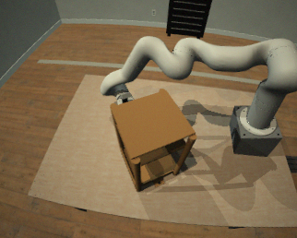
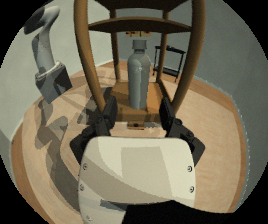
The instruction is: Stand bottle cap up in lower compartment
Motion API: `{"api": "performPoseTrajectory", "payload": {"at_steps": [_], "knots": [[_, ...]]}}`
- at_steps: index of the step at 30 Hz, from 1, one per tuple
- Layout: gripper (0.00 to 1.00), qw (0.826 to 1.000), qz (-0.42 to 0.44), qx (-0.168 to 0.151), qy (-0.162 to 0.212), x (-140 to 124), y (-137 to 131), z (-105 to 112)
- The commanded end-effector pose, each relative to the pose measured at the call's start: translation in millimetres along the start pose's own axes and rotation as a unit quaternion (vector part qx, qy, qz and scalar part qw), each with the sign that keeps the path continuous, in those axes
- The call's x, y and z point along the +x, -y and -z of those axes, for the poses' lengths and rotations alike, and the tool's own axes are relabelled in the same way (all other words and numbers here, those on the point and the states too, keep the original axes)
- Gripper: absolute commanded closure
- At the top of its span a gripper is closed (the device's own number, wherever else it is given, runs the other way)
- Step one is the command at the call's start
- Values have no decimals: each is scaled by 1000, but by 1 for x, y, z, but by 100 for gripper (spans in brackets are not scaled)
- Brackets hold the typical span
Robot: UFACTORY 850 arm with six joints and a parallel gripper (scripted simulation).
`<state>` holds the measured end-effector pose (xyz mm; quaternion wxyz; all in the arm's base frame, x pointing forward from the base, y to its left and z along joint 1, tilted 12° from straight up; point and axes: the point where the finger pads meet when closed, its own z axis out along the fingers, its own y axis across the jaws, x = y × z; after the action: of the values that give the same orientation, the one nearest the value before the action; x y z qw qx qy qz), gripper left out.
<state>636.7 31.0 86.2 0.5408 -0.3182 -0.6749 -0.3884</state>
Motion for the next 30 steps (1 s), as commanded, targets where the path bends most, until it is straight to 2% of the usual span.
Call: {"api": "performPoseTrajectory", "payload": {"at_steps": [1,11,30], "knots": [[18,1000,1,0,0,1,-1,8],[18,1000,1,0,0,1,-1,18],[18,1000,1,0,0,1,-1,23]]}}
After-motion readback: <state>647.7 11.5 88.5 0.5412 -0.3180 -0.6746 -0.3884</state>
